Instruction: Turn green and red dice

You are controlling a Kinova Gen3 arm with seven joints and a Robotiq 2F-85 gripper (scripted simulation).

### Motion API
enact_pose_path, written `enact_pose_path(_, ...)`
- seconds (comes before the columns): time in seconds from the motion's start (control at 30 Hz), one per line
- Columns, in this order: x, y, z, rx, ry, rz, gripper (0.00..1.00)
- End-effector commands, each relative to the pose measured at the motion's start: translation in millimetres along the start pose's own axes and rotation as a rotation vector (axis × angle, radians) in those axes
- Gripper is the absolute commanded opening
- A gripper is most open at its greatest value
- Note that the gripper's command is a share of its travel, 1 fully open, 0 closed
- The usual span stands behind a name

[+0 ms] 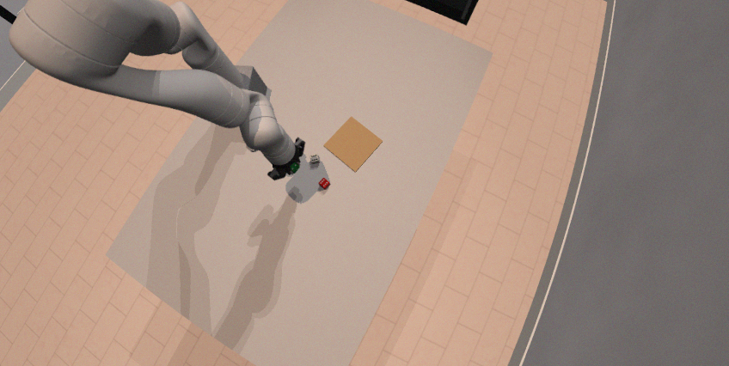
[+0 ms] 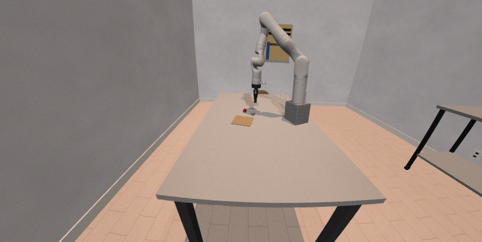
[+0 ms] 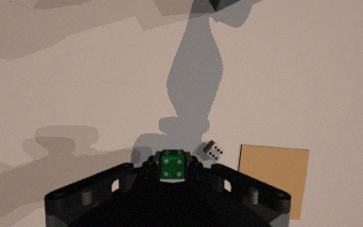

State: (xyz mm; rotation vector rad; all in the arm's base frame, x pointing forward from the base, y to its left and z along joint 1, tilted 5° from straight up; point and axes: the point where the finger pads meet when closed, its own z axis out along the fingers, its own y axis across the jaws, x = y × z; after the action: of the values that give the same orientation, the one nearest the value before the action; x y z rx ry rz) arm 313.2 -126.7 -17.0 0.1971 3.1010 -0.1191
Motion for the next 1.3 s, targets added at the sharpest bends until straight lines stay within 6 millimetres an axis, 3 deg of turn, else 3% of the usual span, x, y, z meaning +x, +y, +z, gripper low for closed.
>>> enact_pose_path(0.0,-2.6,-3.9,-5.9,0.003,-0.01,0.009,0.21)
enact_pose_path(1.27,-1.2,-3.1,-12.9,0.001,-0.005,0.057,0.21)
